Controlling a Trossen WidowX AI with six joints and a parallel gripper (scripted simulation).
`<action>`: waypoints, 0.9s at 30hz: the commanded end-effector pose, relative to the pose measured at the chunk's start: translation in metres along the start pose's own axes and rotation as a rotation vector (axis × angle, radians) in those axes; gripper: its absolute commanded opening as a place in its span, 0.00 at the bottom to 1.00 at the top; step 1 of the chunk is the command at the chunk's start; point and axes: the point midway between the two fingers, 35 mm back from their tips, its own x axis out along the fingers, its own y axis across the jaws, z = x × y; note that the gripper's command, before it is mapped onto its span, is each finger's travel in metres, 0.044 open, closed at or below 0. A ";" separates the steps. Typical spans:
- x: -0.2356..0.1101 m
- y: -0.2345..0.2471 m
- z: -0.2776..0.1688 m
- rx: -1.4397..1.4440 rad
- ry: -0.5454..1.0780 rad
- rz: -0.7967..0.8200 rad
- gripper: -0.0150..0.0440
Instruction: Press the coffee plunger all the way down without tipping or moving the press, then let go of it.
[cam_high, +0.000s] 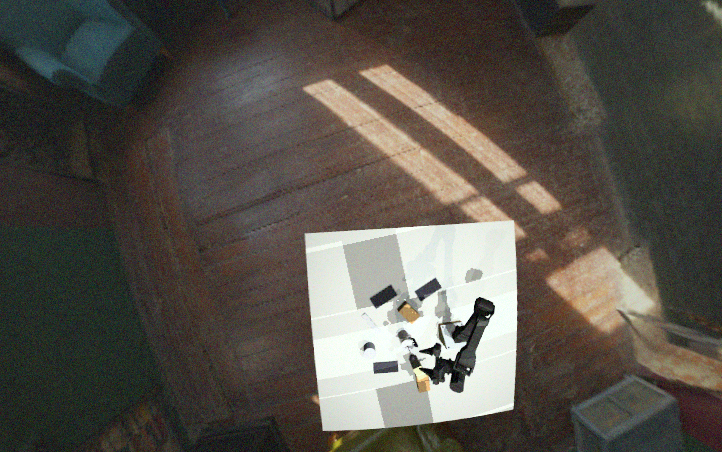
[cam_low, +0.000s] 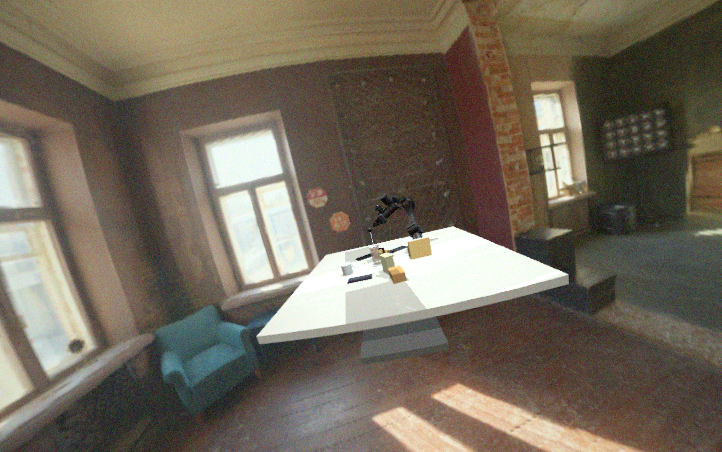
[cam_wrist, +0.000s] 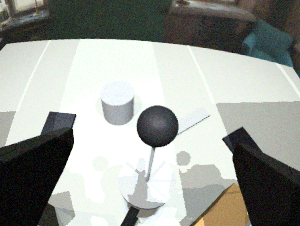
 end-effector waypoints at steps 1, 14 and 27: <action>0.002 -0.001 -0.001 0.007 -0.003 0.005 1.00; 0.022 0.000 -0.002 0.009 0.002 0.007 1.00; 0.040 -0.002 -0.001 0.008 -0.007 0.001 1.00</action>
